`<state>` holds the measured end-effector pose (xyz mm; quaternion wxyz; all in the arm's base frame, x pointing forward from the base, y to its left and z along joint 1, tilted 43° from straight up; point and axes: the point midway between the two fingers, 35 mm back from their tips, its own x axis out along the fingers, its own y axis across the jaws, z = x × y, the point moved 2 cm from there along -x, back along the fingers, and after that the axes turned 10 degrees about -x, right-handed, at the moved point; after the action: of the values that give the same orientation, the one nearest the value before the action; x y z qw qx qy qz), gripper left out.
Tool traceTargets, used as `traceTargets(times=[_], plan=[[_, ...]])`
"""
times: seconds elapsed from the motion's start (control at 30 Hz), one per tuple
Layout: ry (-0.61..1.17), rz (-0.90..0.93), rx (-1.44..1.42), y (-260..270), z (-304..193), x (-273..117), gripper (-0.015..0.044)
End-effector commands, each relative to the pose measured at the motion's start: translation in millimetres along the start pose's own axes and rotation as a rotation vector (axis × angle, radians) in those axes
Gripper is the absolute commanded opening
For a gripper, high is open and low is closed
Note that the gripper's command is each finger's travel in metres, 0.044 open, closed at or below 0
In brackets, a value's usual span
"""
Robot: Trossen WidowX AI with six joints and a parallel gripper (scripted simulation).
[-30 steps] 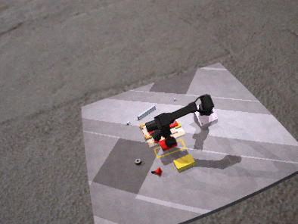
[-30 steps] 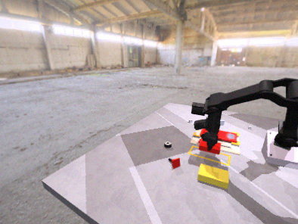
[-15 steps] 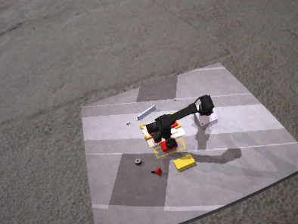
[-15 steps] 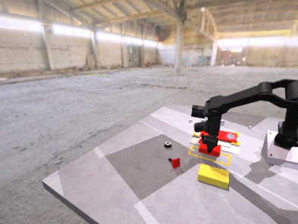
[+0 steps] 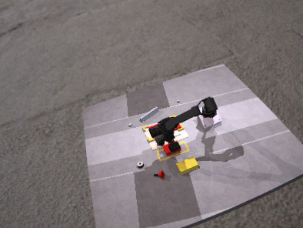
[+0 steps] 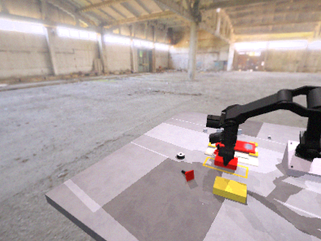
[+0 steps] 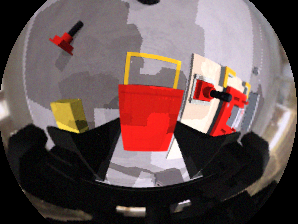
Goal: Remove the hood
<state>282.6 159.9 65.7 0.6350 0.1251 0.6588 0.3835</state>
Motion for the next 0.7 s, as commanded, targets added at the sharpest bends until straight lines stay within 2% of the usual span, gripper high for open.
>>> traceTargets(times=[0.0,0.67], plan=[[0.0,0.004,0.005,-0.1,0.0,2.4,0.0],[0.0,0.005,0.005,0.0,0.0,12.2,0.0]])
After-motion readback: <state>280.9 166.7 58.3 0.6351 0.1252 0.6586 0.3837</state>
